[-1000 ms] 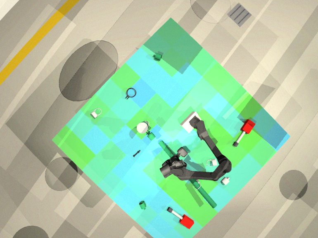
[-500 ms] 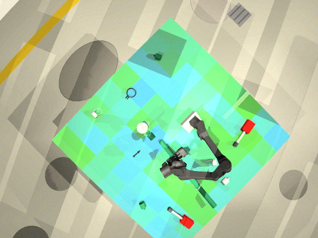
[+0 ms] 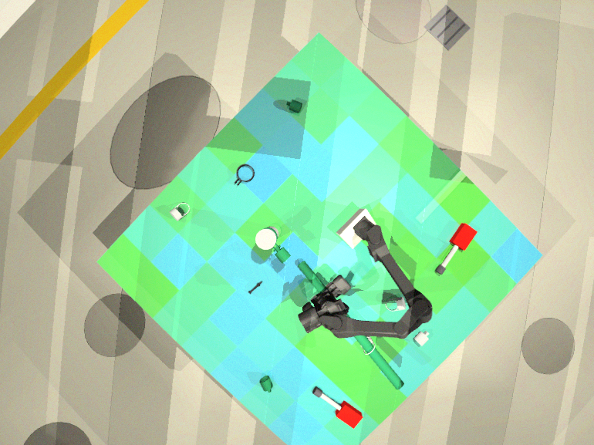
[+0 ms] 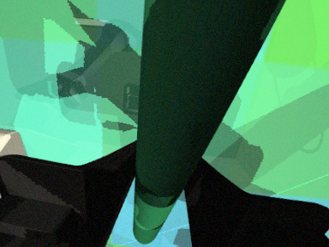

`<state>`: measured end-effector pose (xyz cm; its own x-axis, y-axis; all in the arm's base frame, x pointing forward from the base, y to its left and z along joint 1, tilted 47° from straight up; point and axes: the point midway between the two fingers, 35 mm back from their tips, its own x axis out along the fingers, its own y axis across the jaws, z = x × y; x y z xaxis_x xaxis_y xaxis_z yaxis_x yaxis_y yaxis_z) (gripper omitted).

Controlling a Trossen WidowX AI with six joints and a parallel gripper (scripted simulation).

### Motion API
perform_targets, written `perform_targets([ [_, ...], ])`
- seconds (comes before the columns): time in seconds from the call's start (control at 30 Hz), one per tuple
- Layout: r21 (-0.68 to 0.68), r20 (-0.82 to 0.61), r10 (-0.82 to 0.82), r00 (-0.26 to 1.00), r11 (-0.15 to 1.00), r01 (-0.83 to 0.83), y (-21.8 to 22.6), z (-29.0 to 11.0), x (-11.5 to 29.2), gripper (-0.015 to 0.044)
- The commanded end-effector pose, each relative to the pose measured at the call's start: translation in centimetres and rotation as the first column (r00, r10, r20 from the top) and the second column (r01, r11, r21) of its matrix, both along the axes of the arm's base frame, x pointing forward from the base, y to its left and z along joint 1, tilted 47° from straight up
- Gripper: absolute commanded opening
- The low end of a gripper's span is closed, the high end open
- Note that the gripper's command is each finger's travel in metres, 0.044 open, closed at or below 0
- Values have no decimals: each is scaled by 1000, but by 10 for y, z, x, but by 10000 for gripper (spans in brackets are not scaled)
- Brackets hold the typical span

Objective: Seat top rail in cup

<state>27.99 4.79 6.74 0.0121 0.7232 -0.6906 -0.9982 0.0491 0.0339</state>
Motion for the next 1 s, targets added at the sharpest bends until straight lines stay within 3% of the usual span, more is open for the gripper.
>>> perform_targets([
  [0.0, -61, 15, -3, 1000, 998, 3, -18, 4, 5, 0],
  [0.4, -314, 3, 28, 1000, 949, -26, -85, 25, 4, 0],
  [0.97, -293, -2, 25, 1000, 956, -25, -80, 24, 4, 0],
])
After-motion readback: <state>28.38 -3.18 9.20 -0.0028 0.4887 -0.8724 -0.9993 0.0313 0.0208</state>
